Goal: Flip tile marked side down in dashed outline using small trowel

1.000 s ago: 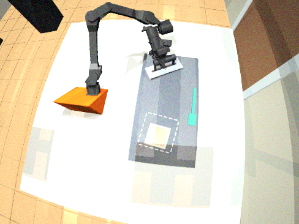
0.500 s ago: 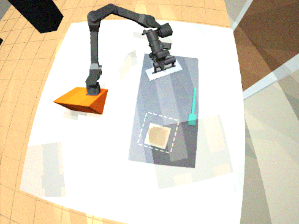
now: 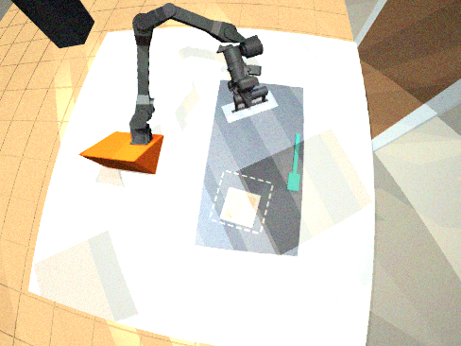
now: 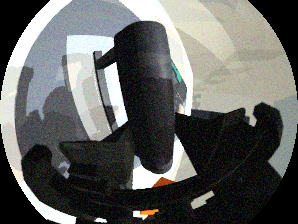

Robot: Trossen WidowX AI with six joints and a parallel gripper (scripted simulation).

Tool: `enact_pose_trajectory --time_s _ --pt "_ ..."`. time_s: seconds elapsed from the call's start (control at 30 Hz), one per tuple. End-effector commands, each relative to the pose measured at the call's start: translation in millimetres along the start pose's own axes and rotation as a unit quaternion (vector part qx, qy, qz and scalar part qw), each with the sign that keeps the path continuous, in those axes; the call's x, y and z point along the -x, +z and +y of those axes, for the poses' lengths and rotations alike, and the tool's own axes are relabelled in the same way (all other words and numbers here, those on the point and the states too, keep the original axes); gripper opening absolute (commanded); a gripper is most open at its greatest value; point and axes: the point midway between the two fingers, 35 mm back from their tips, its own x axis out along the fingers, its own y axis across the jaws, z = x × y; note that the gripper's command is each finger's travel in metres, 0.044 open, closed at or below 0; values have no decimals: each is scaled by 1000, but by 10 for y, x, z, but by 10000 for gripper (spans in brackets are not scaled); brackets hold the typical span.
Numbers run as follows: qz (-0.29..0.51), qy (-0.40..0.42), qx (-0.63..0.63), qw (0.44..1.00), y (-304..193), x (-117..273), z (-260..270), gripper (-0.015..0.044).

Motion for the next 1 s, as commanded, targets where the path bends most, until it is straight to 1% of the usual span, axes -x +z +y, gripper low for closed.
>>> enact_pose_trajectory --time_s 0.0,0.3,0.63,0.77,0.83,0.97 --pt "2 -3 -2 1000 -10 -13 -6 300" --pt "1 -3 -2 1000 -9 -3 -5 300" --pt "0 -1 -1 1000 4 562 -2 300" --pt "0 -1 0 1000 2 603 -3 300" --pt "0 -1 0 1000 -42 654 -88 300" --pt "1 -1 1 1000 -368 970 -534 300"
